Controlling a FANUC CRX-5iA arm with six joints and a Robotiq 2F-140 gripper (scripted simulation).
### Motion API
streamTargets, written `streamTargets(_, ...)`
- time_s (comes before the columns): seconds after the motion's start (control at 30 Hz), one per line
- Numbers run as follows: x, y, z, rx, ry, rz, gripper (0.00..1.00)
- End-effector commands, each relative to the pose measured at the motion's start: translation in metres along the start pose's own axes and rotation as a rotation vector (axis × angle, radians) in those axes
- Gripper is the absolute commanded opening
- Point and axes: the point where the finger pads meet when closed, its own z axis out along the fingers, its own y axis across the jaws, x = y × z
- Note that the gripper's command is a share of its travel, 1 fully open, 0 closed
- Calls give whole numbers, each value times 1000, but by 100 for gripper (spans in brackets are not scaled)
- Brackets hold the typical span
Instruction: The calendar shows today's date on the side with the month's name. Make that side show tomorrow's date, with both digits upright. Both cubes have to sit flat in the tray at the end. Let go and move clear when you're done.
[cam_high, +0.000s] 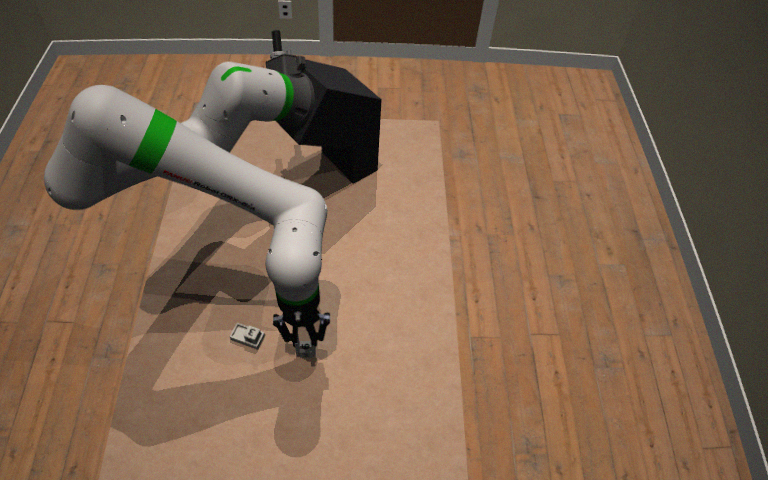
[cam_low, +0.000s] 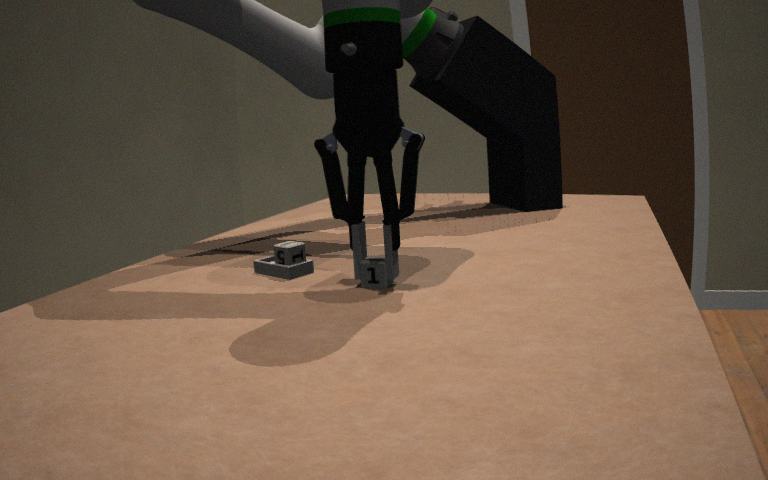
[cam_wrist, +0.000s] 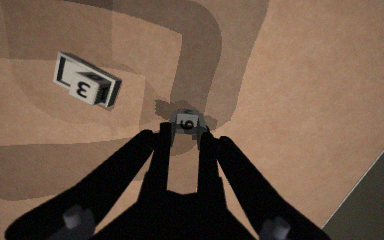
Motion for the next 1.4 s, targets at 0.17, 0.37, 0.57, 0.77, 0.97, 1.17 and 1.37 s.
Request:
streamTargets(0.17, 0, 0, 0, 0, 0, 0, 25)
streamTargets(0.37, 0, 0, 0, 0, 0, 0, 25)
streamTargets(0.57, 0, 0, -6, 0, 0, 0, 25)
streamTargets(0.77, 0, 0, -42, 0, 0, 0, 25)
streamTargets(0.97, 0, 0, -85, 0, 0, 0, 25)
streamTargets(1.17, 0, 0, -98, 0, 0, 0, 25)
streamTargets(1.37, 0, 0, -100, 0, 0, 0, 25)
